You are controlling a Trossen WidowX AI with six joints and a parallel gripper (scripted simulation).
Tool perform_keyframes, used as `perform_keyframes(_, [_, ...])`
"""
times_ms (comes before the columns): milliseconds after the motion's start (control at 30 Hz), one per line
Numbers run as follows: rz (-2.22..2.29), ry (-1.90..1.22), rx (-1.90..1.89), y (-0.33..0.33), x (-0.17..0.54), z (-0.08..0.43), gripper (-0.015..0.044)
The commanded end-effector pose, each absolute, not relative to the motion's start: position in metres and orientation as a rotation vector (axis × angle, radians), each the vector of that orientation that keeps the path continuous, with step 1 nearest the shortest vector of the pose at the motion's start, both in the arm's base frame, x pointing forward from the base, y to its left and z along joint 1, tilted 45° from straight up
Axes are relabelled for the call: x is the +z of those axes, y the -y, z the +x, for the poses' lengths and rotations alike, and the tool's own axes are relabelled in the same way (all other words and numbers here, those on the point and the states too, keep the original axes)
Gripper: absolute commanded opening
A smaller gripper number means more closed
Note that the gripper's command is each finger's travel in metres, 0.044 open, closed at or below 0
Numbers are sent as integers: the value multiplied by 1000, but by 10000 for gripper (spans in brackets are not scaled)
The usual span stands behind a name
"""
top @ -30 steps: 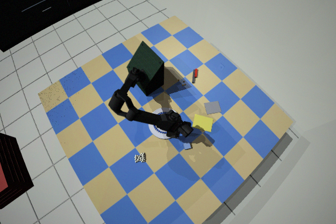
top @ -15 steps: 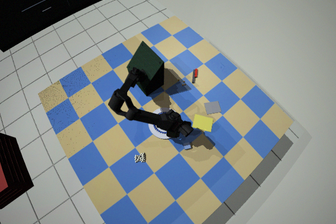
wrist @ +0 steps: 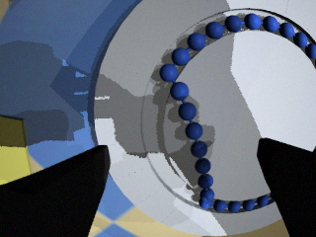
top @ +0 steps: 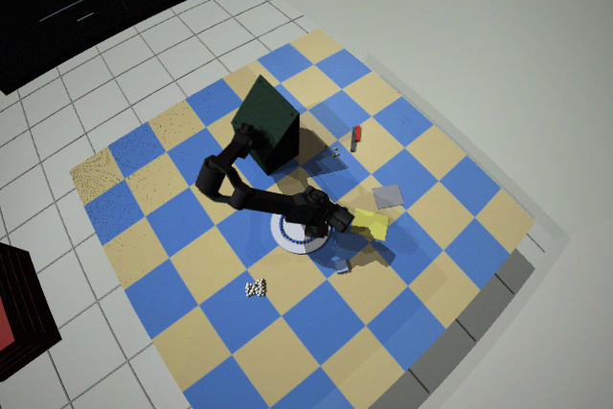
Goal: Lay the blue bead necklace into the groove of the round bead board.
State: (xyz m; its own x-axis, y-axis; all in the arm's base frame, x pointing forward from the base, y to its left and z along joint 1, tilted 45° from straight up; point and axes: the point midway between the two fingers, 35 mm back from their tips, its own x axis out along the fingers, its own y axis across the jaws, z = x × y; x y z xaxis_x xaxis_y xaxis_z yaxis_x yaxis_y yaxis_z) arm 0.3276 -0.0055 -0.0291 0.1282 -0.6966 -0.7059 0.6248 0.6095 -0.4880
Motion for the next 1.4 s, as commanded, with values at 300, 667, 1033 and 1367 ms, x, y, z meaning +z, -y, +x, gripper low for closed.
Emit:
perform_keyframes(300, [-163,-1125,-910,-9,-38,282,120])
perform_keyframes(667, [-157,-1121,-910,-3,-44,285,120])
perform_keyframes(1033, [-162,-1123,-911,10,-57,286,120])
perform_keyframes(1367, [-155,-1124,-915,13,-60,286,15])
